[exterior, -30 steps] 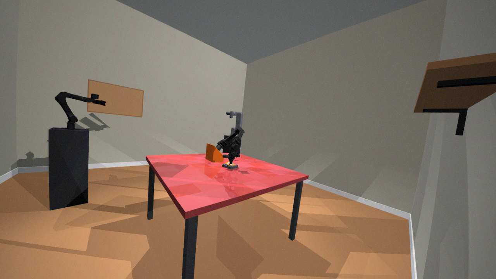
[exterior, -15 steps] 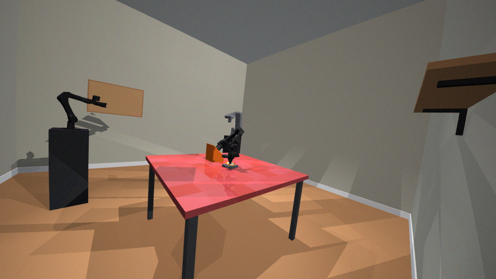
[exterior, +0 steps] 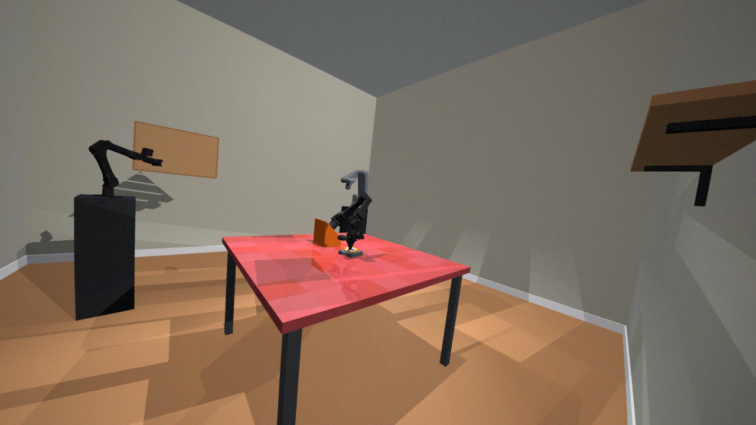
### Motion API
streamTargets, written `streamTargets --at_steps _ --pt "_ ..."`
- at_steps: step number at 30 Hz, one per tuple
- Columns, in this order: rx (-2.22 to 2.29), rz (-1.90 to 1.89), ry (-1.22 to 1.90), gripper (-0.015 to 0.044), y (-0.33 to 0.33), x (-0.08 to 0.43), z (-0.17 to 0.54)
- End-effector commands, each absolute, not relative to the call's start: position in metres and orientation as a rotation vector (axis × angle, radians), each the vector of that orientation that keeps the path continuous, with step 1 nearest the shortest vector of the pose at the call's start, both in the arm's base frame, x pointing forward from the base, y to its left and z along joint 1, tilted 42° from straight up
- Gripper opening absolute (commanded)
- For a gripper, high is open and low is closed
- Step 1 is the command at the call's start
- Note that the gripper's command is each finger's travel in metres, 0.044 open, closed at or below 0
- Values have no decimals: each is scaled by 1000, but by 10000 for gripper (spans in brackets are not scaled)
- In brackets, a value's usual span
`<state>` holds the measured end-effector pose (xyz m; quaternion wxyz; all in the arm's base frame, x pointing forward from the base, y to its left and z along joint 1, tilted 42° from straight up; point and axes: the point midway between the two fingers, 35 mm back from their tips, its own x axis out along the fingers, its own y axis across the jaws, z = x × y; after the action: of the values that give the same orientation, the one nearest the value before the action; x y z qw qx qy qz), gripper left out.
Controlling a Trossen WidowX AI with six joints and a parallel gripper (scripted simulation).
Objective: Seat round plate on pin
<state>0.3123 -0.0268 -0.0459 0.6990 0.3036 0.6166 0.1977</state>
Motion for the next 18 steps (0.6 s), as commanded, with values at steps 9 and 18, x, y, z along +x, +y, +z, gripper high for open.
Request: streamTargets --at_steps 9,18 --pt "677 438 1396 0 -27 303 -52" --pt "676 437 1396 0 -36 301 -45"
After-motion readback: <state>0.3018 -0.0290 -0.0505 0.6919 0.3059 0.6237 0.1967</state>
